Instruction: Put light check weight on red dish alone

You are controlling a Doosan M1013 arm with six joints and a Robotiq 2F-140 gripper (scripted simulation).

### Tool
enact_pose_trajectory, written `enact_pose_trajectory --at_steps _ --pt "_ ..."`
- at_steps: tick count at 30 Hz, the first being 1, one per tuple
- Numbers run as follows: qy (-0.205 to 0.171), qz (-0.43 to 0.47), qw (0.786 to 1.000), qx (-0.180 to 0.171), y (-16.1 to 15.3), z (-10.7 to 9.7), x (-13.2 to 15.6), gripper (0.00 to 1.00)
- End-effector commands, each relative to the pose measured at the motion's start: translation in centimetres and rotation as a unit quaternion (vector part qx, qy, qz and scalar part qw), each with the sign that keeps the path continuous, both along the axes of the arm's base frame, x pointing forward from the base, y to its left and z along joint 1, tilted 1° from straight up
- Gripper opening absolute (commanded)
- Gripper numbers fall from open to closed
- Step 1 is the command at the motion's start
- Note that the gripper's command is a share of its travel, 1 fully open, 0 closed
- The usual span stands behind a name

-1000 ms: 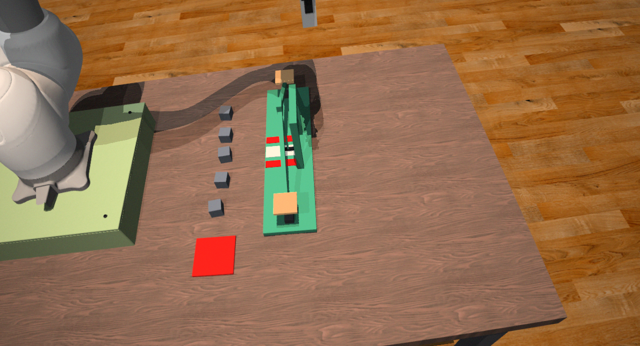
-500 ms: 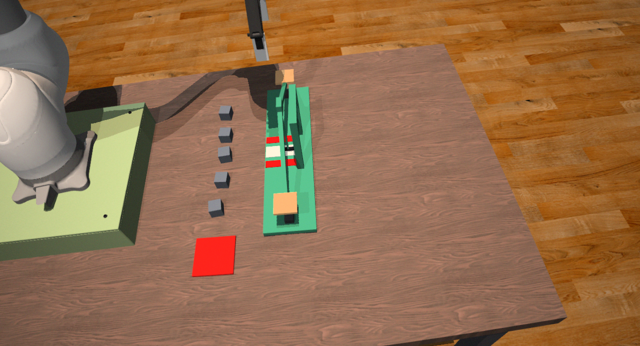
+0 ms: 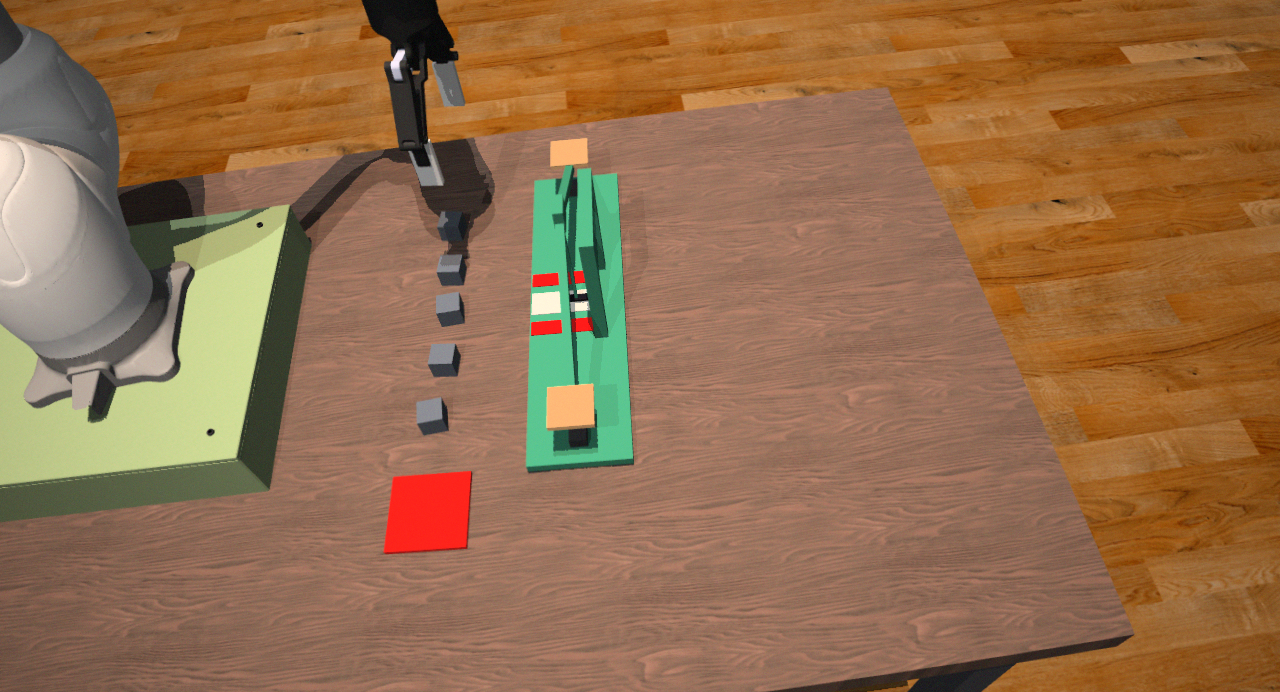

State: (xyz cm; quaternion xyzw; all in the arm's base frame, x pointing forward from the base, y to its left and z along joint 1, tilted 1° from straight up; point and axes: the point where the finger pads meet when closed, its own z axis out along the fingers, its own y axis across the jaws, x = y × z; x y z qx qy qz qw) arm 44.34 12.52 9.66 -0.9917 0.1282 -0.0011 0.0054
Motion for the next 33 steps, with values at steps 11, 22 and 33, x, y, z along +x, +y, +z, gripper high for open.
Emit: enact_pose_trajectory --at_steps 11,22,33 --pt "-0.003 -0.014 1.000 -0.001 0.8 -2.1 -2.7 1.00" --pt "-0.002 -0.069 0.998 -0.001 0.8 -2.3 -2.7 1.00" --pt "0.004 -0.359 0.933 0.007 0.7 -4.0 -2.7 1.00"
